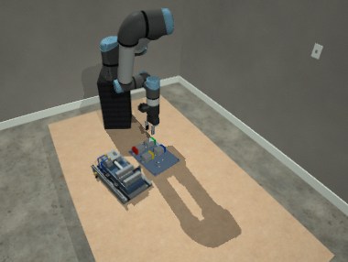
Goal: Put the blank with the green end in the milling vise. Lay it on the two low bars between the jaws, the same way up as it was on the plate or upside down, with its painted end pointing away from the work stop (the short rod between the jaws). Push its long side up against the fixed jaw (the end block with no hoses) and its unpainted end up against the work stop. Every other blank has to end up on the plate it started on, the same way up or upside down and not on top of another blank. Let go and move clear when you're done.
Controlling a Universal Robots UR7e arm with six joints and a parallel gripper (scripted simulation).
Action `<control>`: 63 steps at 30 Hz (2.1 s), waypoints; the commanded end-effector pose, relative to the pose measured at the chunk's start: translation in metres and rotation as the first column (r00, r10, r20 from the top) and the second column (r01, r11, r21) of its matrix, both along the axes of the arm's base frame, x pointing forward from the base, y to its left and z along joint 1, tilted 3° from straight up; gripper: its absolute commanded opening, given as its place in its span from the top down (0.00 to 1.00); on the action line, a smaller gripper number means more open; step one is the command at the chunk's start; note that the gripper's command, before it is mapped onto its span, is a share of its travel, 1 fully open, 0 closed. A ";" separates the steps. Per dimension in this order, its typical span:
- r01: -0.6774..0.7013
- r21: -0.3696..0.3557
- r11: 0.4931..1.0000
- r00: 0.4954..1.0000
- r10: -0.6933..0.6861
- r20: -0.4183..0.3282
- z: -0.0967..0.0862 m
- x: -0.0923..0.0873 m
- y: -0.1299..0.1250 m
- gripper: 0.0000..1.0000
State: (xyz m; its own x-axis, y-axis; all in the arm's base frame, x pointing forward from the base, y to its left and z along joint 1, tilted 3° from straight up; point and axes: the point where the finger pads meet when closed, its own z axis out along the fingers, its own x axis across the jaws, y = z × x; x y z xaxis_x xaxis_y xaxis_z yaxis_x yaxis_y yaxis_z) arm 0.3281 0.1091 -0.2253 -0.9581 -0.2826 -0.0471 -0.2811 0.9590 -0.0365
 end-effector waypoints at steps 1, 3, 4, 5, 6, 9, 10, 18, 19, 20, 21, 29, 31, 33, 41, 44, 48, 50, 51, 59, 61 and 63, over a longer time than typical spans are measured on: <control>0.000 0.000 1.000 1.000 0.000 0.001 0.001 0.000 0.000 0.00; 0.000 0.000 1.000 1.000 0.000 0.001 0.001 0.001 0.000 0.00; 0.000 0.000 1.000 1.000 0.000 0.001 0.002 0.001 0.000 0.00; 0.000 0.000 1.000 1.000 0.000 0.001 0.003 0.001 0.000 0.00; 0.000 0.000 1.000 1.000 0.000 0.001 0.004 0.001 0.000 0.00; 0.000 0.000 1.000 1.000 0.000 0.001 0.005 0.001 -0.001 0.00; 0.000 0.000 1.000 1.000 0.000 0.001 0.005 0.001 -0.001 0.00; 0.000 0.000 1.000 1.000 0.000 0.001 0.005 0.001 -0.001 0.00; 0.000 0.000 1.000 1.000 0.000 0.001 0.005 0.001 -0.001 0.00; 0.000 0.000 1.000 1.000 0.000 0.001 0.006 0.001 -0.001 0.00; 0.000 0.000 1.000 1.000 0.000 0.001 0.006 0.002 -0.001 0.00; 0.000 0.000 1.000 1.000 0.000 0.001 0.008 0.002 -0.001 0.00; 0.000 0.000 1.000 1.000 0.000 0.001 0.008 0.002 -0.001 0.00; 0.000 0.000 1.000 1.000 0.000 0.001 0.008 0.002 -0.001 0.00; 0.000 0.000 1.000 1.000 0.000 0.001 0.009 0.002 -0.001 0.00; 0.000 0.000 1.000 1.000 0.000 0.001 0.009 0.002 -0.001 0.00; 0.000 0.000 1.000 1.000 0.000 0.001 0.009 0.002 -0.001 0.00; 0.000 0.000 1.000 1.000 0.000 0.001 0.009 0.002 -0.001 0.00; 0.000 0.000 1.000 1.000 0.000 0.001 0.009 0.002 -0.001 0.00; 0.000 0.000 1.000 1.000 0.000 0.001 -0.021 0.004 -0.002 0.00; 0.000 0.000 1.000 1.000 0.000 0.001 -0.021 0.004 -0.002 0.00; 0.000 0.000 1.000 1.000 0.000 0.001 -0.021 0.004 -0.002 0.00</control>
